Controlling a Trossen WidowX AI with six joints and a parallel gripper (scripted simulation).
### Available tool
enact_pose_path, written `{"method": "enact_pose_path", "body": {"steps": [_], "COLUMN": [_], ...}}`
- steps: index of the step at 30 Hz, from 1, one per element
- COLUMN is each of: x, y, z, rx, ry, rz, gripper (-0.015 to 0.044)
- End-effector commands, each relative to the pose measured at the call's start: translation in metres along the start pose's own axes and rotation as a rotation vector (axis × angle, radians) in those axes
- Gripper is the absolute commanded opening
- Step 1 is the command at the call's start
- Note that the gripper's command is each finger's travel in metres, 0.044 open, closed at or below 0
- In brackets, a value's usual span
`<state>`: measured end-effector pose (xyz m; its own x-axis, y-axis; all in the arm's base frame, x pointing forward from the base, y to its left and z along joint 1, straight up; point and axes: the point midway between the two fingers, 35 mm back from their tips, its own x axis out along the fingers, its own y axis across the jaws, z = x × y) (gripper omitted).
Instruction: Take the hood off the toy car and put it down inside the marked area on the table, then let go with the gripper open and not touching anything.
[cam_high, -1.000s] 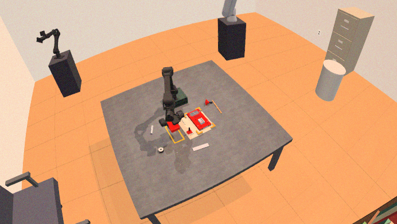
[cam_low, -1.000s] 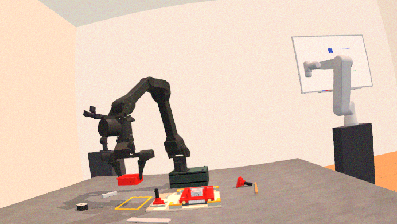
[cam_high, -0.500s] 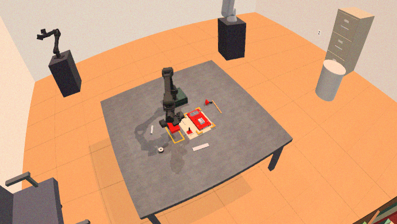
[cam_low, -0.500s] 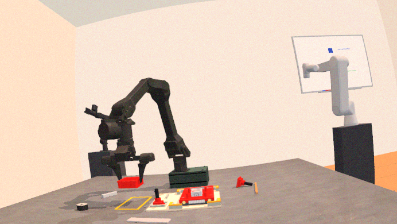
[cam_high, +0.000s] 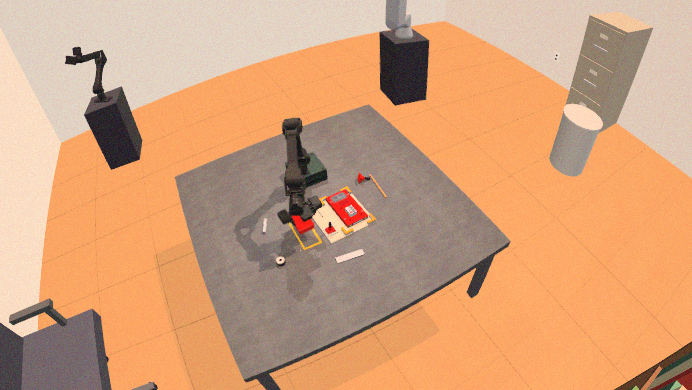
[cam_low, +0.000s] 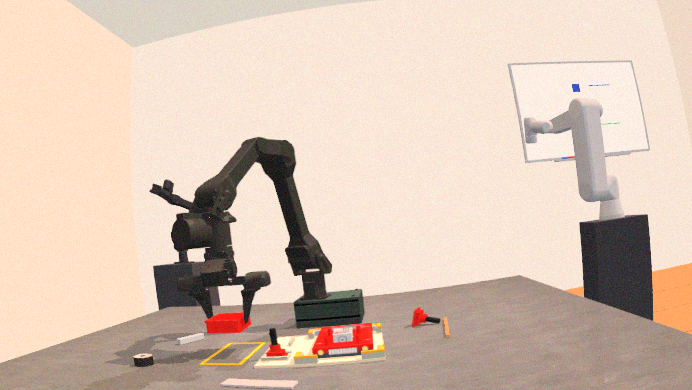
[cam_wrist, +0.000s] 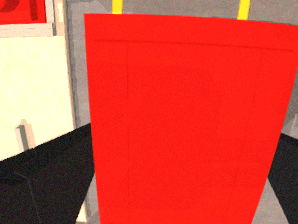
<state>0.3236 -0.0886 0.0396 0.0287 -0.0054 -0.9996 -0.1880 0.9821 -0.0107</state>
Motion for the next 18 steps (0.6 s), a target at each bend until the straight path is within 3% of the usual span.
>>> {"method": "enact_pose_path", "body": {"steps": [1,18], "x": [0.003,0.015], "y": [0.0,0.0], "z": [-0.001,-0.001], "rx": [-0.004,-0.004], "ry": [0.002,0.002], "rz": [-0.002,-0.002], "gripper": [0.0,0.0]}}
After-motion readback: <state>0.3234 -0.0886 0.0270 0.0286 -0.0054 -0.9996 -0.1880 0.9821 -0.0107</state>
